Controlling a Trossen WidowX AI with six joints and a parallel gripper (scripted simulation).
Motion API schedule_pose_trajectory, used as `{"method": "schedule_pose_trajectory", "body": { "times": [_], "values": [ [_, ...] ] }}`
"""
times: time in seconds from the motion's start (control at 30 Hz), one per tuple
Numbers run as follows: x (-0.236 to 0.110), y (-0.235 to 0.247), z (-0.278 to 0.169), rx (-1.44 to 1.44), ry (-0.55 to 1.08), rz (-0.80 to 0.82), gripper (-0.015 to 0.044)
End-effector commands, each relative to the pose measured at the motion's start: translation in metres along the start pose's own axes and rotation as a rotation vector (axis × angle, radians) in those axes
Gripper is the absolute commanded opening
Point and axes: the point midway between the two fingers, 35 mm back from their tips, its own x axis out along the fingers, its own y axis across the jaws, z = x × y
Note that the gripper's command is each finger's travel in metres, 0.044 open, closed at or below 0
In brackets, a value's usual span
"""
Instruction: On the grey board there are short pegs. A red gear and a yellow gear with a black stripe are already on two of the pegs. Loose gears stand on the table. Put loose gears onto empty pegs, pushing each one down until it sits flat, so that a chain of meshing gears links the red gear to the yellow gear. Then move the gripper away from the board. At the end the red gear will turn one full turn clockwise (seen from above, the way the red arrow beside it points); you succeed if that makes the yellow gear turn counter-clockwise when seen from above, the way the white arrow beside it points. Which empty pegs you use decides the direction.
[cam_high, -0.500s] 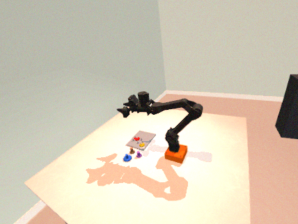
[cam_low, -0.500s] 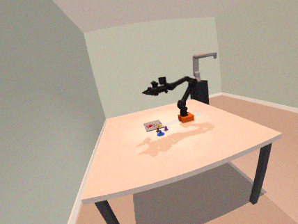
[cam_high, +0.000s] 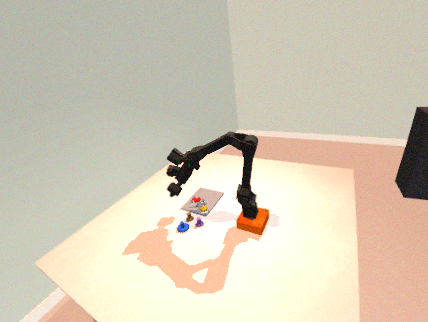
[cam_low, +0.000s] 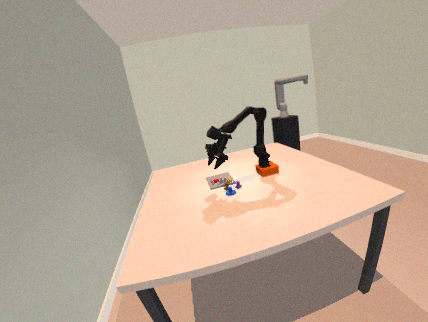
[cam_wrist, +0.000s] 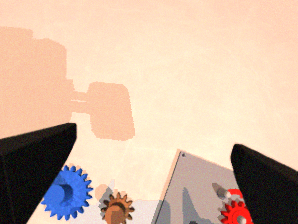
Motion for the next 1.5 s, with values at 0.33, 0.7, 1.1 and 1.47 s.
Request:
{"method": "schedule_pose_trajectory", "body": {
  "times": [0.33, 0.7, 1.1, 1.47],
  "values": [
    [0.039, 0.027, -0.086, -0.106, 0.639, 0.048, 0.0440],
    [0.055, 0.027, -0.097, -0.106, 0.639, 0.048, 0.0440],
    [0.070, 0.027, -0.108, -0.106, 0.639, 0.048, 0.0440],
    [0.073, 0.027, -0.111, -0.106, 0.639, 0.048, 0.0414]
  ]
}}
